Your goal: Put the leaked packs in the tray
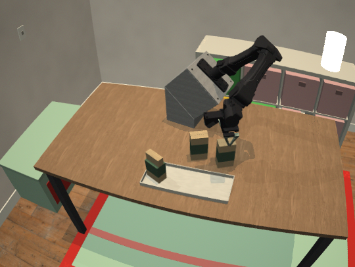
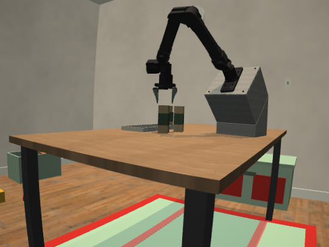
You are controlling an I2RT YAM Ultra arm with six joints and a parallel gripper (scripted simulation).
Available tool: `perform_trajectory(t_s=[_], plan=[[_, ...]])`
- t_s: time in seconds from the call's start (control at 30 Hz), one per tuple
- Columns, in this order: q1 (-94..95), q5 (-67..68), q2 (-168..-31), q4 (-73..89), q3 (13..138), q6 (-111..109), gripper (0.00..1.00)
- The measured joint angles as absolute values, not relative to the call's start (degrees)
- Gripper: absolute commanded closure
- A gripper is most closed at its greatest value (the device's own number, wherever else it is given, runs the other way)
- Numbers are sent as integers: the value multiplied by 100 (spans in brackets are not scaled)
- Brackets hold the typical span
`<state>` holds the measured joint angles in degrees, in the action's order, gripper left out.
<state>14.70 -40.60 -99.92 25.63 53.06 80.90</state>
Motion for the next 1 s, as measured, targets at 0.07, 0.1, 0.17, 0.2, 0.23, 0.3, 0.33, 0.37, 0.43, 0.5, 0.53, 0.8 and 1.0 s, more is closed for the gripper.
perform_trajectory(t_s=[0.07, 0.1, 0.17, 0.2, 0.23, 0.3, 0.33, 0.37, 0.43, 0.5, 0.53, 0.8, 1.0], plan=[[1470, -4060, -9992, 2563, 5306, 8090, 23], [1470, -4060, -9992, 2563, 5306, 8090, 23], [1470, -4060, -9992, 2563, 5306, 8090, 23], [1470, -4060, -9992, 2563, 5306, 8090, 23], [1470, -4060, -9992, 2563, 5306, 8090, 23], [1470, -4060, -9992, 2563, 5306, 8090, 23], [1470, -4060, -9992, 2563, 5306, 8090, 23], [1470, -4060, -9992, 2563, 5306, 8090, 23], [1470, -4060, -9992, 2563, 5306, 8090, 23], [1470, -4060, -9992, 2563, 5306, 8090, 23], [1470, -4060, -9992, 2563, 5306, 8090, 23], [1470, -4060, -10014, 2563, 5306, 8075, 23], [1470, -4058, -10055, 2563, 5306, 8064, 23]])
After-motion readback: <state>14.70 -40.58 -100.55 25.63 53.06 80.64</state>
